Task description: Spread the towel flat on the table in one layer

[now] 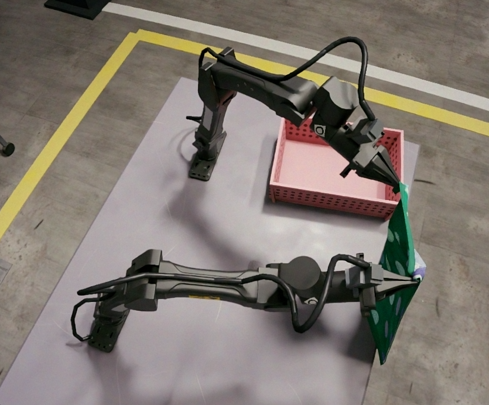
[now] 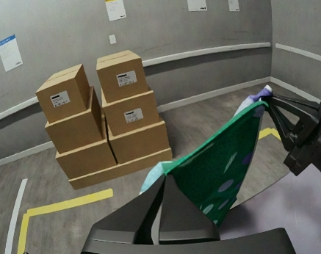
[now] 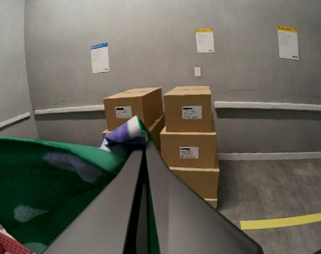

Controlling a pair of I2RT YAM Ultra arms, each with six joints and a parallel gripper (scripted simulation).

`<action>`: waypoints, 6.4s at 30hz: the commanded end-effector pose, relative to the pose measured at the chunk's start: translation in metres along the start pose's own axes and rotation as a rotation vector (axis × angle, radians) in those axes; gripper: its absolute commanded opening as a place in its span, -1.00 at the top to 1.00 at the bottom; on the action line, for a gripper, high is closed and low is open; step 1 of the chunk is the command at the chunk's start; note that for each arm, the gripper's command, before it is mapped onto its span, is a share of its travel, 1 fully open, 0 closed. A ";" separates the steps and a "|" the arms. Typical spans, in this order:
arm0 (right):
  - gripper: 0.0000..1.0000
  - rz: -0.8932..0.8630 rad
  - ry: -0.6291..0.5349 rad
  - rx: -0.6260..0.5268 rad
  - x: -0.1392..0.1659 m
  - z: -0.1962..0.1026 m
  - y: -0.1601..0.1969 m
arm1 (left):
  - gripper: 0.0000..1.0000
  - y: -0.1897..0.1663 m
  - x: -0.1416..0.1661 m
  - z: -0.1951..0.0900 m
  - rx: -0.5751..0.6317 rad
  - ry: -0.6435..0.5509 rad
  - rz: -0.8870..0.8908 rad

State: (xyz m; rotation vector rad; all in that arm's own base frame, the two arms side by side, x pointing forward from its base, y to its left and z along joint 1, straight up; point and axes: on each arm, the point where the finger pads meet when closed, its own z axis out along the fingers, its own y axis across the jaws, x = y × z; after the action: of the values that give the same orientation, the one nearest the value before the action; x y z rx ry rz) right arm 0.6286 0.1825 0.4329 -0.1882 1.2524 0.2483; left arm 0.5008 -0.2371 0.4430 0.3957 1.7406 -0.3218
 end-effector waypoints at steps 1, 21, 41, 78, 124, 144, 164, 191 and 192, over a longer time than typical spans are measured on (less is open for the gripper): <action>1.00 -0.002 -0.106 0.037 -0.058 -0.008 -0.014 | 1.00 0.012 -0.019 -0.014 -0.031 -0.061 -0.009; 1.00 -0.002 -0.108 0.037 -0.059 -0.007 -0.014 | 1.00 0.012 -0.024 -0.018 -0.031 -0.065 -0.009; 1.00 -0.002 -0.108 0.037 -0.059 -0.007 -0.014 | 1.00 0.012 -0.024 -0.018 -0.031 -0.065 -0.009; 1.00 -0.026 0.182 0.152 -0.051 -0.047 -0.083 | 1.00 -0.077 -0.022 -0.005 0.128 -0.131 0.014; 1.00 0.042 1.086 0.193 0.056 -0.217 -0.082 | 1.00 -0.168 0.153 -0.067 0.307 0.560 0.157; 1.00 0.070 1.241 0.233 0.123 -0.337 -0.080 | 1.00 -0.225 0.257 -0.123 0.451 0.717 0.284; 1.00 0.092 1.240 0.297 0.184 -0.449 -0.079 | 1.00 -0.281 0.362 -0.172 0.623 0.708 0.396; 1.00 0.151 1.335 0.404 0.237 -0.551 -0.079 | 1.00 -0.332 0.470 -0.219 0.793 0.716 0.521; 1.00 0.151 1.335 0.403 0.237 -0.551 -0.079 | 1.00 -0.332 0.470 -0.219 0.793 0.716 0.521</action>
State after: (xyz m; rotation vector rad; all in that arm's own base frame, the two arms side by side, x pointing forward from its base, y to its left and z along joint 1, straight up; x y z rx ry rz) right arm 0.2146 -0.0202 0.0349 0.1271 2.6085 -0.0304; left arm 0.0876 -0.4026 0.0388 1.6491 2.0407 -0.5113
